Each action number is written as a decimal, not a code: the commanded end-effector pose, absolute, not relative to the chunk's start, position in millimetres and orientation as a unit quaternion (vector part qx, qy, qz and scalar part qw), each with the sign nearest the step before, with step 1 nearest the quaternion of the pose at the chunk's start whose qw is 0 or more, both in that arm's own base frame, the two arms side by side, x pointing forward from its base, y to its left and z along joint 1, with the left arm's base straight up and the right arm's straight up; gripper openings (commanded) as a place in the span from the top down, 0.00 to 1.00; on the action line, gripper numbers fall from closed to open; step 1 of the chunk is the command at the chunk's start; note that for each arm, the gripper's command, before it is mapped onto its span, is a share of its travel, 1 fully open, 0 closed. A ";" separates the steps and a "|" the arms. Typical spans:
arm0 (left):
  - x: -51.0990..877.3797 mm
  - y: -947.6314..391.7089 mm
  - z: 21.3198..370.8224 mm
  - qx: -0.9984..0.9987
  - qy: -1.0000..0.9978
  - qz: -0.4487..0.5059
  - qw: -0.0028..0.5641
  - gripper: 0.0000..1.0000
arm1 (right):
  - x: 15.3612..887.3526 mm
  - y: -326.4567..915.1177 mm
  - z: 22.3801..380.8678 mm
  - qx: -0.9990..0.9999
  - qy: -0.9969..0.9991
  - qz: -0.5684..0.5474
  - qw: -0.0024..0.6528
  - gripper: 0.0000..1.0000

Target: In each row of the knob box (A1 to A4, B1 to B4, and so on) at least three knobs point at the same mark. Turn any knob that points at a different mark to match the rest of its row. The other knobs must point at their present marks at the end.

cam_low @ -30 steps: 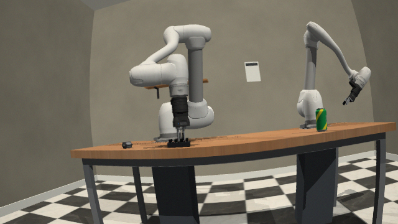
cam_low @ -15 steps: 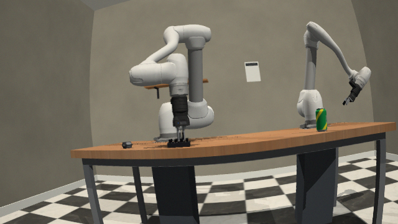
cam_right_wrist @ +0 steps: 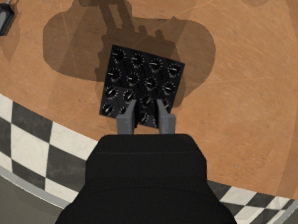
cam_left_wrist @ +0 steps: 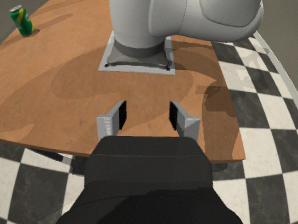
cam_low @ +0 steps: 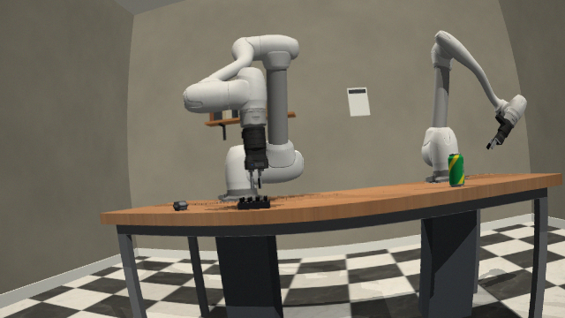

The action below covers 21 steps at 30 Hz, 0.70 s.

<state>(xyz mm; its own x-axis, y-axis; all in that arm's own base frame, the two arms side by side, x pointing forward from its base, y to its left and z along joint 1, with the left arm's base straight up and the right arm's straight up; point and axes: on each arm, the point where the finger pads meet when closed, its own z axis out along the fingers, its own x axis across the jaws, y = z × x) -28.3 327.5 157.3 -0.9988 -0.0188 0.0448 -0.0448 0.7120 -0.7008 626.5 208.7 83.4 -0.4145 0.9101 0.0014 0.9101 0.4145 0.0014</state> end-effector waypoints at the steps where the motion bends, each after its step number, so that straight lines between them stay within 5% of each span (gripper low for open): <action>1: -27.4 323.7 158.8 0.016 -0.924 0.382 0.014 0.00 | 627.2 207.0 88.8 -0.544 -0.839 0.001 -0.001 0.00; 21: -27.4 323.7 158.8 0.016 -0.924 0.382 0.014 0.00 | 587.5 175.5 176.3 -0.541 -0.841 0.002 0.000 0.00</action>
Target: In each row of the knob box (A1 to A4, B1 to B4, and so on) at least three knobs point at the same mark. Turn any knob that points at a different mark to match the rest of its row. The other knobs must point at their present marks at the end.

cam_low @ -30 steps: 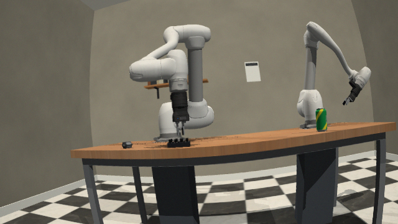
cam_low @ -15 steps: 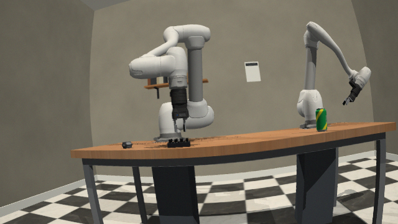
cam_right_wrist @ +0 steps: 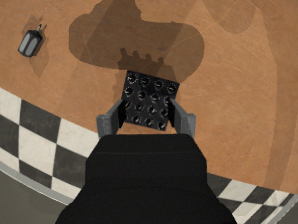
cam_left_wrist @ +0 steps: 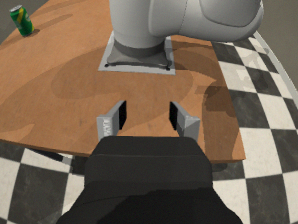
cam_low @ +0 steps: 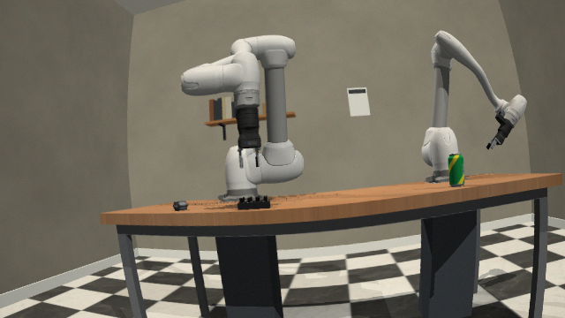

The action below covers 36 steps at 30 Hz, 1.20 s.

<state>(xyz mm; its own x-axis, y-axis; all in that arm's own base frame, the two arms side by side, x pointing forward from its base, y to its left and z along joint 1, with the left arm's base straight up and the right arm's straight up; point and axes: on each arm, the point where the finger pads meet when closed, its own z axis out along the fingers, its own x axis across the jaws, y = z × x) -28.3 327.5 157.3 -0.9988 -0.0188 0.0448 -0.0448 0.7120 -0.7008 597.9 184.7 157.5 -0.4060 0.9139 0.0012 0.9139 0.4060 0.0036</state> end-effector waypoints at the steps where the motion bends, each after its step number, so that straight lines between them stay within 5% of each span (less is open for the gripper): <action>1: -27.4 323.7 158.8 0.016 -0.924 0.382 0.014 0.00 | 585.5 173.7 182.0 0.541 0.841 -0.002 0.000 0.00; 36: -27.4 323.7 158.8 0.016 -0.924 0.382 0.014 0.00 | 578.2 168.8 202.0 0.540 0.842 -0.001 0.001 0.00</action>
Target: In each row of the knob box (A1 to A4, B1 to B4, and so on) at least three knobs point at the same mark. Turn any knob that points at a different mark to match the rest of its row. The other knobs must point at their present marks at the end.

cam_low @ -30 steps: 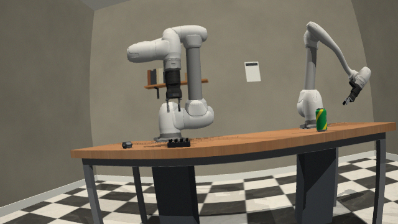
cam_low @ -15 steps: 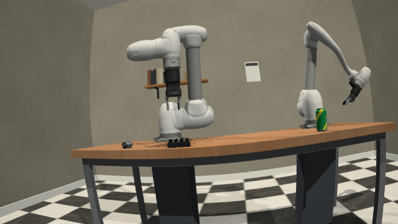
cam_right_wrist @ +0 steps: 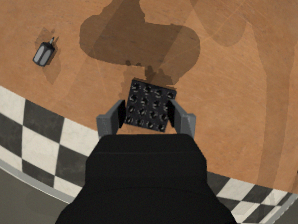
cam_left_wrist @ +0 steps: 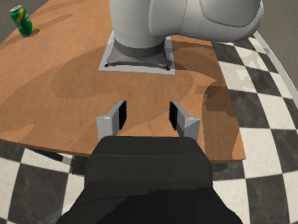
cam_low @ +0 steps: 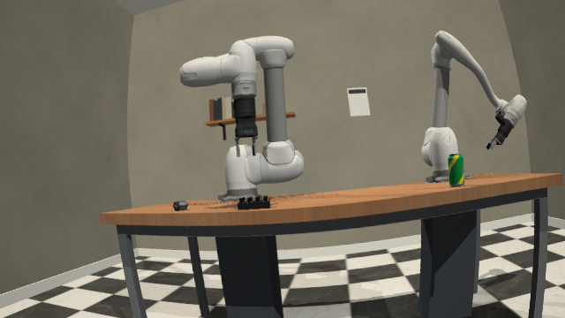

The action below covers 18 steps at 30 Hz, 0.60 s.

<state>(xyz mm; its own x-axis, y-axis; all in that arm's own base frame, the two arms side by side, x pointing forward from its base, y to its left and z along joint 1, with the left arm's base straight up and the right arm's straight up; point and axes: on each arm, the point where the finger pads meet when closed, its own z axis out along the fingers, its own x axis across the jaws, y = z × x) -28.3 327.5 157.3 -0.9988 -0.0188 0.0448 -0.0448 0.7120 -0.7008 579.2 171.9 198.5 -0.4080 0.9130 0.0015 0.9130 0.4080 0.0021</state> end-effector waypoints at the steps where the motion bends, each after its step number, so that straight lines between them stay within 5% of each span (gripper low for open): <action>1: -27.4 323.7 158.8 0.016 -0.924 0.382 0.014 0.00 | 578.2 168.8 202.0 -0.540 -0.842 0.001 -0.001 0.00; 18: -27.4 323.7 158.8 0.016 -0.924 0.382 0.014 0.00 | 563.8 166.1 200.2 -0.540 -0.842 0.001 -0.001 0.00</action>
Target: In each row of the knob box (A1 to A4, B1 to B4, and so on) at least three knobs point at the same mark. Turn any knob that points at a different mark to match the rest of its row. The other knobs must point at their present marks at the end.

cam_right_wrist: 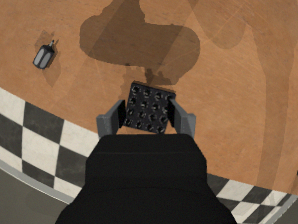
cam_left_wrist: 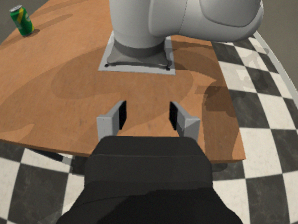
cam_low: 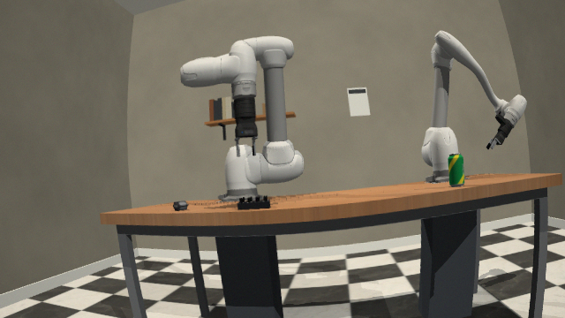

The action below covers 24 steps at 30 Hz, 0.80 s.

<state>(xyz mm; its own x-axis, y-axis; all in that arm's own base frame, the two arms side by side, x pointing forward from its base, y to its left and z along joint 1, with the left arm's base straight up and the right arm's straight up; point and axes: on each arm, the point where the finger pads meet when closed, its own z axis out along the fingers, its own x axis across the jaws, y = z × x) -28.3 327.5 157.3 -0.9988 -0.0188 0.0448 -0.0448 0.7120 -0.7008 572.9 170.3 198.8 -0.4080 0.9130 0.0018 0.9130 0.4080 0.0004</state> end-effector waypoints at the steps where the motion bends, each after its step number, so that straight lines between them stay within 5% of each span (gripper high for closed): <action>1: -27.4 323.7 158.8 0.016 -0.924 0.382 0.014 0.00 | 560.0 165.4 200.2 -0.540 -0.842 0.000 -0.002 0.00; 24: -27.4 323.7 158.8 0.016 -0.924 0.382 0.014 0.00 | 470.8 147.3 199.8 -0.543 -0.840 0.000 -0.003 0.00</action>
